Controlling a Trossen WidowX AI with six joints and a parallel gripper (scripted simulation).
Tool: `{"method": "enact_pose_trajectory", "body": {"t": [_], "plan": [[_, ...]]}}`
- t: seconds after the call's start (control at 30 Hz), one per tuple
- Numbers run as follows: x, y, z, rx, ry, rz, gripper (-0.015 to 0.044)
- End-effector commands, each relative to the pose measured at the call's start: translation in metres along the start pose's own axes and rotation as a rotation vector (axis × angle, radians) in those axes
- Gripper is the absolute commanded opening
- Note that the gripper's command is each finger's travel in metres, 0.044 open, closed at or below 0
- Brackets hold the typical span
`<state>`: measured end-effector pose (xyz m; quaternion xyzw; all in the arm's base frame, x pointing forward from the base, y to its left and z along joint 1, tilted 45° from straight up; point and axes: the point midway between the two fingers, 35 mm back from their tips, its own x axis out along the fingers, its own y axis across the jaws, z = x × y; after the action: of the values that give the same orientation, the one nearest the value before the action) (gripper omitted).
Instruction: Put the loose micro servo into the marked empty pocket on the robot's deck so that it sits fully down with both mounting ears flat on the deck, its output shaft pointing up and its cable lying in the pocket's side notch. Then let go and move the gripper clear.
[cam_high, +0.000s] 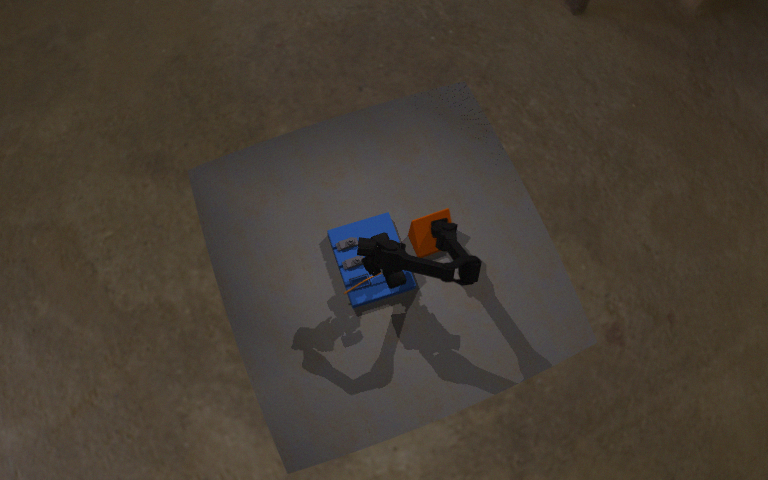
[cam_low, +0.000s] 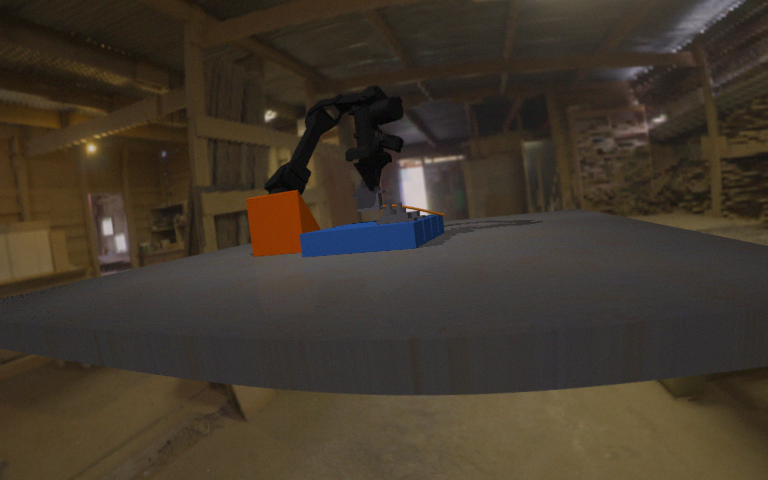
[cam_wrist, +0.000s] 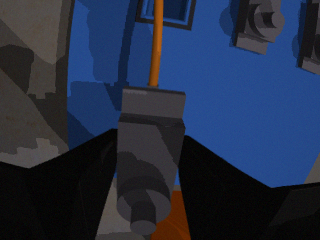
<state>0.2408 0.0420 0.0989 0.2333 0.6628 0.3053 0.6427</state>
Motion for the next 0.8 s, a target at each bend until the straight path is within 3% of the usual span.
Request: {"method": "enact_pose_trajectory", "body": {"t": [0.0, 0.77], "plan": [[0.000, -0.001, 0.000, 0.040, 0.000, -0.003, 0.0000], [-0.001, -0.003, 0.075, 0.036, -0.004, -0.004, 0.0000]]}}
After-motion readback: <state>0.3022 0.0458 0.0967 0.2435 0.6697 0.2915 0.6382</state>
